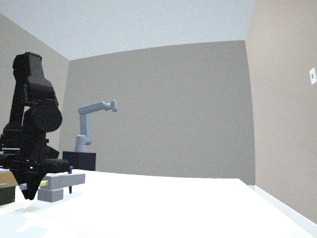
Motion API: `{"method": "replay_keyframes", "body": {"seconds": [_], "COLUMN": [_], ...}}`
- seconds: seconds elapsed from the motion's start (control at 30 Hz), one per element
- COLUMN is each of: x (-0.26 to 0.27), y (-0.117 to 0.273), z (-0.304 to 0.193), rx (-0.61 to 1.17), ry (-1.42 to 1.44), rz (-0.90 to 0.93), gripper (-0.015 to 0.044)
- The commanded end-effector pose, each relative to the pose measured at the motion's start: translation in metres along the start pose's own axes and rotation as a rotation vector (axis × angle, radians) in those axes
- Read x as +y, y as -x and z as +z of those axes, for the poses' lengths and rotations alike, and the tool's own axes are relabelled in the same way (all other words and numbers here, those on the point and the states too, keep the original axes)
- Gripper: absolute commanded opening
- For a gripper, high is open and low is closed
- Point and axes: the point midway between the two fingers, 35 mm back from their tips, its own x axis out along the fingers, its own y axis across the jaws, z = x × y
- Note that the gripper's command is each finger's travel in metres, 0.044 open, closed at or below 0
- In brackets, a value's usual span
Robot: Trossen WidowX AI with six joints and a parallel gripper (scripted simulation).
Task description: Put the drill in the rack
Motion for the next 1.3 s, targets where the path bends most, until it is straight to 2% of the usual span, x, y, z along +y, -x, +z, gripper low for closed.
{"method": "replay_keyframes", "body": {"seconds": [0.0, 1.27], "x": [-0.002, -0.002], "y": [0.002, 0.008], "z": [-0.006, -0.057], "rx": [0.008, 0.013], "ry": [0.000, 0.000], "rz": [-0.005, -0.005], "gripper": [0.0000, 0.0000]}}
